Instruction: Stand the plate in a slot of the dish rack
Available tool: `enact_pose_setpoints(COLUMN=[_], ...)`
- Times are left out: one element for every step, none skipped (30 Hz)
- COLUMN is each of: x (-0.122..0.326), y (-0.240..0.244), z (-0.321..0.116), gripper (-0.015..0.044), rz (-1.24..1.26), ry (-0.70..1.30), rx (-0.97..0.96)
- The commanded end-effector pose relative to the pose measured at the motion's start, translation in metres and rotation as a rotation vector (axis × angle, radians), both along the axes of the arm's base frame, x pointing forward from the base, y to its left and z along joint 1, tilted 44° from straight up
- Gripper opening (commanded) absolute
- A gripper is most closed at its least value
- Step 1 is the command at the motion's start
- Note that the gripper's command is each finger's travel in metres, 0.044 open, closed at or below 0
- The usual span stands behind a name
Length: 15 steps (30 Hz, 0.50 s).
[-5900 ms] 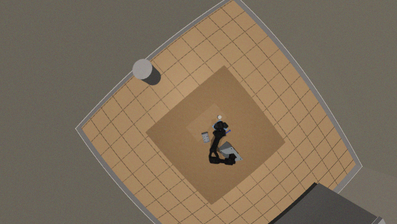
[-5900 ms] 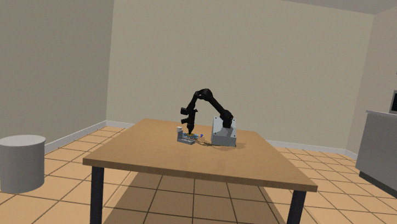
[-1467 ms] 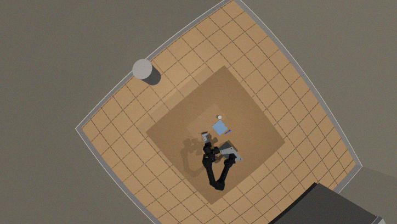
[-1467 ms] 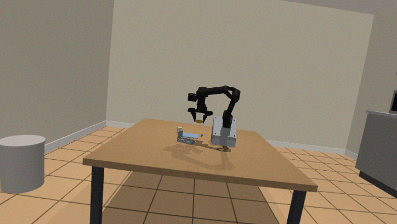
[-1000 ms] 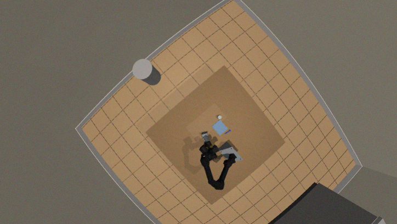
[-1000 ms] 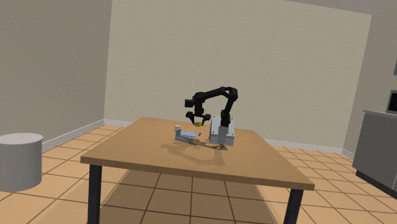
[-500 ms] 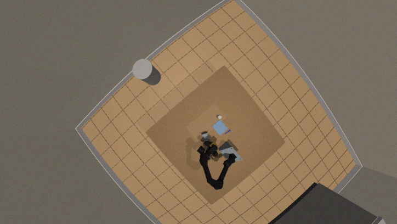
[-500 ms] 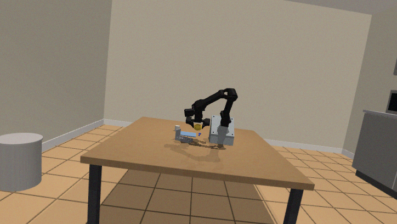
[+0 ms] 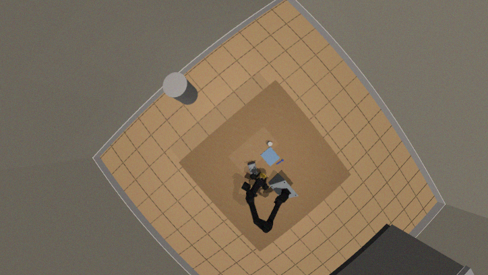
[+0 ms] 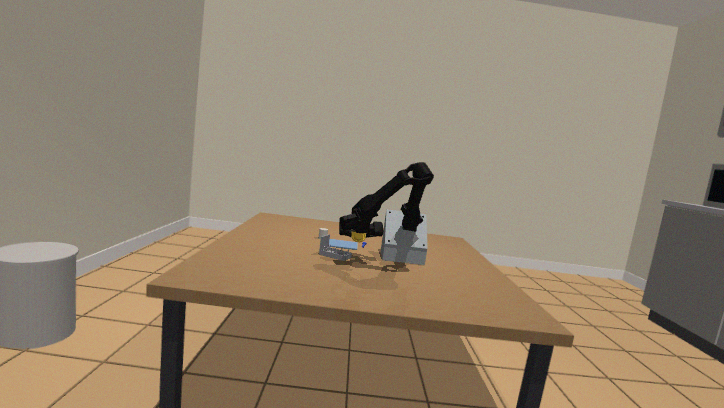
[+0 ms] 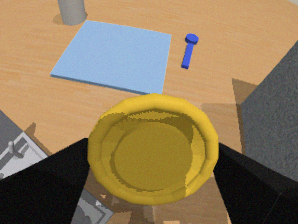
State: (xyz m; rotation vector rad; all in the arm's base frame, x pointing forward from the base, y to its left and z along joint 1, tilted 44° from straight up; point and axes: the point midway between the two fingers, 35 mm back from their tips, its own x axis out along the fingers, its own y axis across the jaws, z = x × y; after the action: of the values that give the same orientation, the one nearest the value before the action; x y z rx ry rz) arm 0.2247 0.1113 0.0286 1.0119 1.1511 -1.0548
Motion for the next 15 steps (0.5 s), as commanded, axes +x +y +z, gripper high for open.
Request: enact_pose_setpoints(x=[-0.001, 0.0, 0.0, 0.0, 0.0, 0.0, 0.001, 0.001, 0.001, 0.001, 0.001, 0.001, 0.001, 0.001, 0.001], y=[0.003, 0.004, 0.005, 0.007, 0.008, 0.009, 0.01, 0.012, 0.013, 0.014, 0.016, 0.017, 0.018, 0.02, 0.021], z=[-0.006, -0.006, -0.007, -0.008, -0.008, -0.008, -0.009, -0.009, -0.009, -0.01, -0.01, -0.01, -0.01, -0.01, -0.01], gripper=[0.0, 0.0, 0.0, 0.0, 0.0, 0.0, 0.0, 0.0, 0.0, 0.0, 0.0, 0.0, 0.0, 0.0, 0.0], rz=[0.045, 0.057, 0.068, 0.079, 0.09, 0.101, 0.112, 0.122, 0.133, 0.143, 0.152, 0.161, 0.17, 0.178, 0.187], ry=[-0.055, -0.07, -0.086, -0.101, -0.116, -0.132, -0.148, -0.164, -0.181, -0.197, -0.214, -0.232, -0.25, -0.268, -0.286], rx=[-0.064, -0.077, -0.09, -0.103, -0.115, -0.127, -0.139, -0.151, -0.162, -0.173, -0.184, -0.196, -0.207, -0.218, -0.229])
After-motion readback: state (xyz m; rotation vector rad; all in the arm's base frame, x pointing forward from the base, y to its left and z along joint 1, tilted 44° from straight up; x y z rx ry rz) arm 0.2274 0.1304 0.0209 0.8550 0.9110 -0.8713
